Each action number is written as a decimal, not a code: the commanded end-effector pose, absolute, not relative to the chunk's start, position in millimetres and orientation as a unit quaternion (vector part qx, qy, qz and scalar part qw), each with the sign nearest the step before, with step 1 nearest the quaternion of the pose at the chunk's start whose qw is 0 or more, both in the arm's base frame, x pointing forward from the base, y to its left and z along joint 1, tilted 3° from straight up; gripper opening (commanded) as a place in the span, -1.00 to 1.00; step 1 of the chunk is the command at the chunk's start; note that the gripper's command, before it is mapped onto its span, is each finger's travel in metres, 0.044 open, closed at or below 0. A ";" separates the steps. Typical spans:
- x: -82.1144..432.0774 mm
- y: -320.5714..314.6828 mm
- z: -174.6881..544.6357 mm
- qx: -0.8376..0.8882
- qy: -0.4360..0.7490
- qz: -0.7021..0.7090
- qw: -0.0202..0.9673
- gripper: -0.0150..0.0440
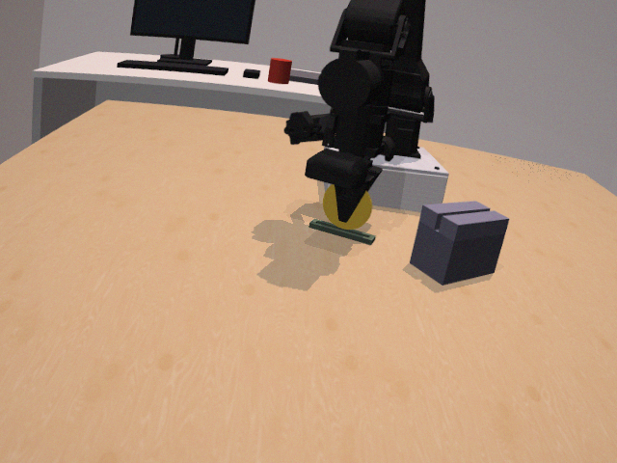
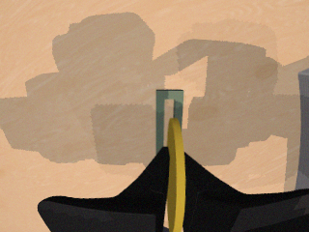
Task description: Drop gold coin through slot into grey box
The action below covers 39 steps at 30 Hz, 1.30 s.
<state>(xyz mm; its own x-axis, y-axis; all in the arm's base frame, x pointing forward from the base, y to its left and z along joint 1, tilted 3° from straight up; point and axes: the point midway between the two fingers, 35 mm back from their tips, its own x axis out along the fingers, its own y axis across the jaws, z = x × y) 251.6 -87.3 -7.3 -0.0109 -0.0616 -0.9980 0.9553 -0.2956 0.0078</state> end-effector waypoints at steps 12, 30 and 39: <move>256.5 -85.7 29.4 0.555 0.404 -0.582 0.436 -0.49; 253.0 -81.9 75.7 0.555 0.405 -0.582 0.436 -0.49; 252.5 -83.2 79.9 0.521 0.447 -0.550 0.476 -0.49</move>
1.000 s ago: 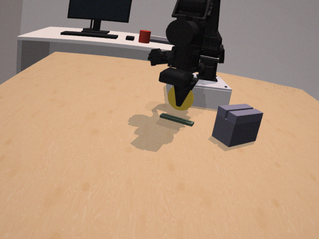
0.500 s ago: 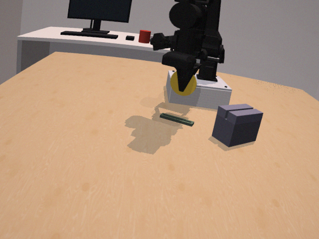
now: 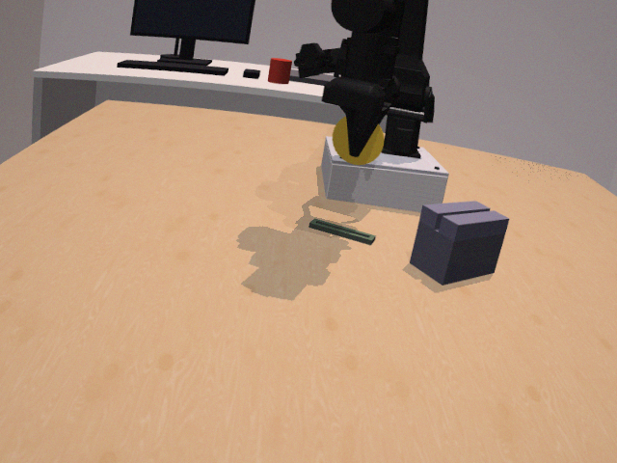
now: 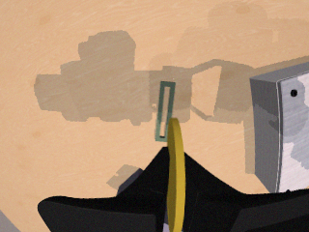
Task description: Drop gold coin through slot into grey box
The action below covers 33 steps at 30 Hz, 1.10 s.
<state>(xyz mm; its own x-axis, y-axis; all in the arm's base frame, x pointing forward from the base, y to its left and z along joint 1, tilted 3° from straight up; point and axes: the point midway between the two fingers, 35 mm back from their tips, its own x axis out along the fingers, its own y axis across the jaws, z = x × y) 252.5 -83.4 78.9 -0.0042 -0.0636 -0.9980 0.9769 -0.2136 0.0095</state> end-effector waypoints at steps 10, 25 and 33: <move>253.0 -86.9 80.4 0.435 0.532 -0.468 0.556 -0.49; 253.6 -92.0 81.3 0.300 0.623 -0.338 0.639 -0.49; 258.3 -85.1 81.2 0.298 0.623 -0.334 0.641 -0.49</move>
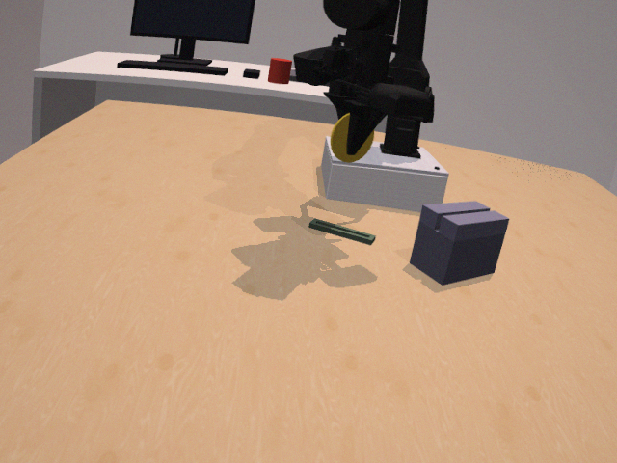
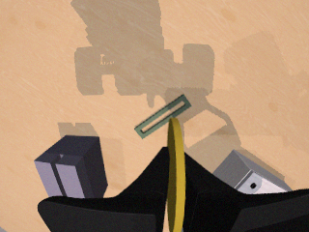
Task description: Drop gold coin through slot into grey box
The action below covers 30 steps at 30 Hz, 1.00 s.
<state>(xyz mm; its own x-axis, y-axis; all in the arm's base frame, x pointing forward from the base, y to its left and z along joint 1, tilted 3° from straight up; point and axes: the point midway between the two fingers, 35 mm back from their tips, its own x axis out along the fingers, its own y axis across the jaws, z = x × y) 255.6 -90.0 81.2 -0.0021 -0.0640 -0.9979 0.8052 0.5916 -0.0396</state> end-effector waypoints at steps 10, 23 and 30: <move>270.6 -64.4 80.6 0.297 0.624 -0.330 0.643 -0.49; 284.3 -35.7 79.4 0.300 0.624 -0.330 0.642 -0.49; 290.4 -19.3 78.7 0.301 0.624 -0.330 0.641 -0.49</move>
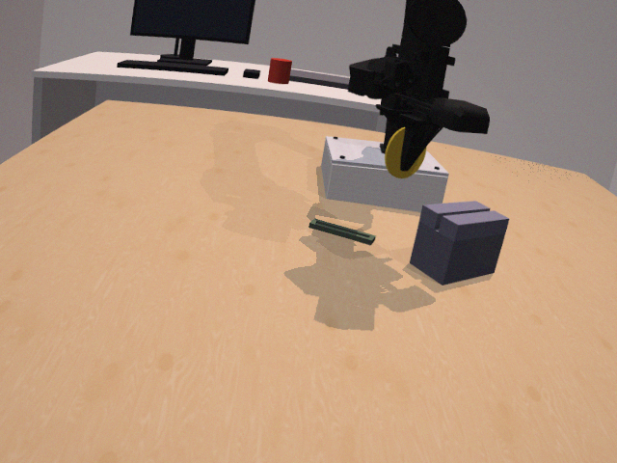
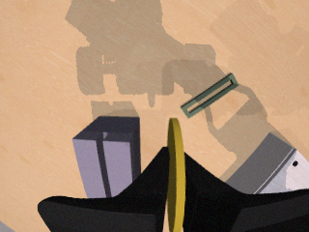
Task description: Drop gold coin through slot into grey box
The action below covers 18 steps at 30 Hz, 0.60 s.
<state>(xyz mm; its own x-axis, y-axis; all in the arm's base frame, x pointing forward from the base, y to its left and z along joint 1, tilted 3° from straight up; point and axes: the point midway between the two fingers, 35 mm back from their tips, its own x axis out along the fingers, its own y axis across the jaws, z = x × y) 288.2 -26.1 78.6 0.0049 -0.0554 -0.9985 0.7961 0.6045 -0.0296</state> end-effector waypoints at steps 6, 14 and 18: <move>294.9 -4.8 77.9 0.302 0.624 -0.331 0.641 -0.49; 299.6 15.2 76.8 0.303 0.624 -0.331 0.640 -0.49; 301.5 25.5 76.2 0.304 0.624 -0.331 0.640 -0.49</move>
<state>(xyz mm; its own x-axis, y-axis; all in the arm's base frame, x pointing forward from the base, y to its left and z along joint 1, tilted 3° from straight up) 300.3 18.1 76.3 0.0045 -0.0512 -0.9987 0.7995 0.6000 -0.0271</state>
